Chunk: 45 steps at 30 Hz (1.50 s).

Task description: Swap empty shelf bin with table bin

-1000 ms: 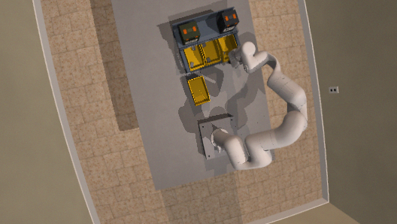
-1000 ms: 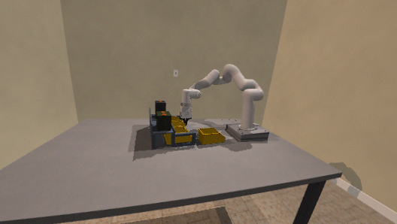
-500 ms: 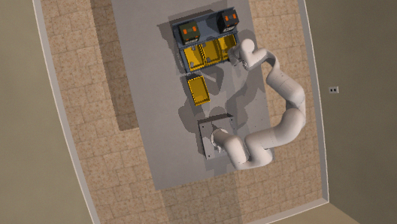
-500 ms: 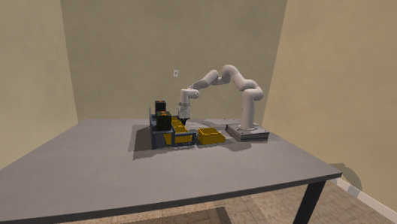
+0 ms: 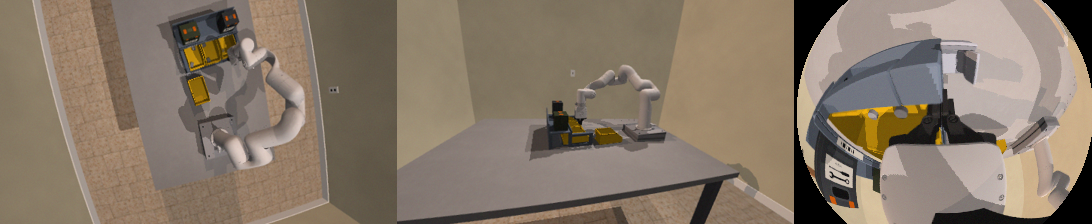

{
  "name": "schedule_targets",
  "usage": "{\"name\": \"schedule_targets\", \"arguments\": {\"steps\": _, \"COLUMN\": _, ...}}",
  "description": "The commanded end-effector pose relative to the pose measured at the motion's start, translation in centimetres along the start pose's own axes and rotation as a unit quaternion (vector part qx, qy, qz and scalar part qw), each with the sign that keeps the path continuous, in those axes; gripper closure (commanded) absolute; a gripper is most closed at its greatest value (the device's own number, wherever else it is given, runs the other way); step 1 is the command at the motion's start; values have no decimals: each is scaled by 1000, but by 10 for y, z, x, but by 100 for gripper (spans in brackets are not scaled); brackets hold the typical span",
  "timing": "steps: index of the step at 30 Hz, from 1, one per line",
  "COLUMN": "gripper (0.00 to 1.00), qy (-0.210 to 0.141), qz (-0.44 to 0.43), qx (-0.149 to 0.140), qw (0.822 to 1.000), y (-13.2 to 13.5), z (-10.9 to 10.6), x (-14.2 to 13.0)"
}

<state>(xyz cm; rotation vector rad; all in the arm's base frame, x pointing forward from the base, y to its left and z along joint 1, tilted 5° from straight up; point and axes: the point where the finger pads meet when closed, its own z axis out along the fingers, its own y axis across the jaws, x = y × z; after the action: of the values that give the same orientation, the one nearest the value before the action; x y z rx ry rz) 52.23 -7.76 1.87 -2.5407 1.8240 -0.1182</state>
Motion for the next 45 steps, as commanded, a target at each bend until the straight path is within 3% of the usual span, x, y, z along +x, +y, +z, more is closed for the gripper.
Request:
{"name": "schedule_targets", "arguments": {"steps": 1, "gripper": 100, "qy": 1, "qz": 0, "qx": 2, "qw": 1000, "y": -2, "z": -2, "x": 0}}
{"name": "schedule_targets", "arguments": {"steps": 18, "gripper": 100, "qy": 1, "qz": 0, "qx": 2, "qw": 1000, "y": -1, "z": -2, "x": 0}}
{"name": "schedule_targets", "arguments": {"steps": 45, "gripper": 100, "qy": 1, "qz": 0, "qx": 2, "qw": 1000, "y": 19, "z": -22, "x": 0}}
